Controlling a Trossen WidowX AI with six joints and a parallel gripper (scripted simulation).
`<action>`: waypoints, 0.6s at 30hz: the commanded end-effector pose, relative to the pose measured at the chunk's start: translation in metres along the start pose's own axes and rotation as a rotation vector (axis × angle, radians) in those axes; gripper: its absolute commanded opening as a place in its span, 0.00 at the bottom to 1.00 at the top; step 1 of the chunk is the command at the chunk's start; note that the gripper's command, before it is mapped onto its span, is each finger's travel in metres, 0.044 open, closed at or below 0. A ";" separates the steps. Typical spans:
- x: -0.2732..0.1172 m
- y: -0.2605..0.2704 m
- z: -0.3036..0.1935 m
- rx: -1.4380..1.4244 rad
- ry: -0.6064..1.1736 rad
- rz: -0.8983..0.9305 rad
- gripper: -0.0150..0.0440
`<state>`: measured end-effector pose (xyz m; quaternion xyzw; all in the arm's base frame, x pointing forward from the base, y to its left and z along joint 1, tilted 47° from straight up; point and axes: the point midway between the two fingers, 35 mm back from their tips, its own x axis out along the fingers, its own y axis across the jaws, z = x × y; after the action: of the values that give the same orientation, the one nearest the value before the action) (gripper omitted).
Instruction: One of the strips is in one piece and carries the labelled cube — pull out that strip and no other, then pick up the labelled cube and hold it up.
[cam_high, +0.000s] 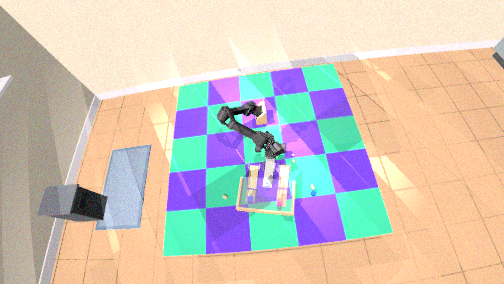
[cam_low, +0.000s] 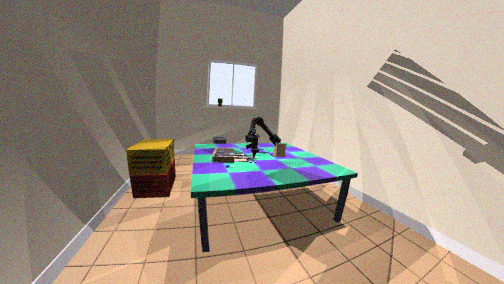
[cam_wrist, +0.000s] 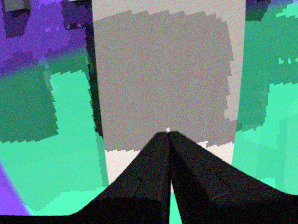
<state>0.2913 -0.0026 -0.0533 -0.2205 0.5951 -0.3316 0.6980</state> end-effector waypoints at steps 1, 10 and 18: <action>0.005 -0.001 -0.015 -0.009 0.030 -0.002 0.25; 0.005 -0.001 -0.028 -0.009 0.031 -0.002 0.25; 0.005 -0.001 -0.039 -0.010 0.031 -0.001 0.25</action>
<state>0.2664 0.0014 -0.0592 -0.2208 0.5954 -0.3304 0.6983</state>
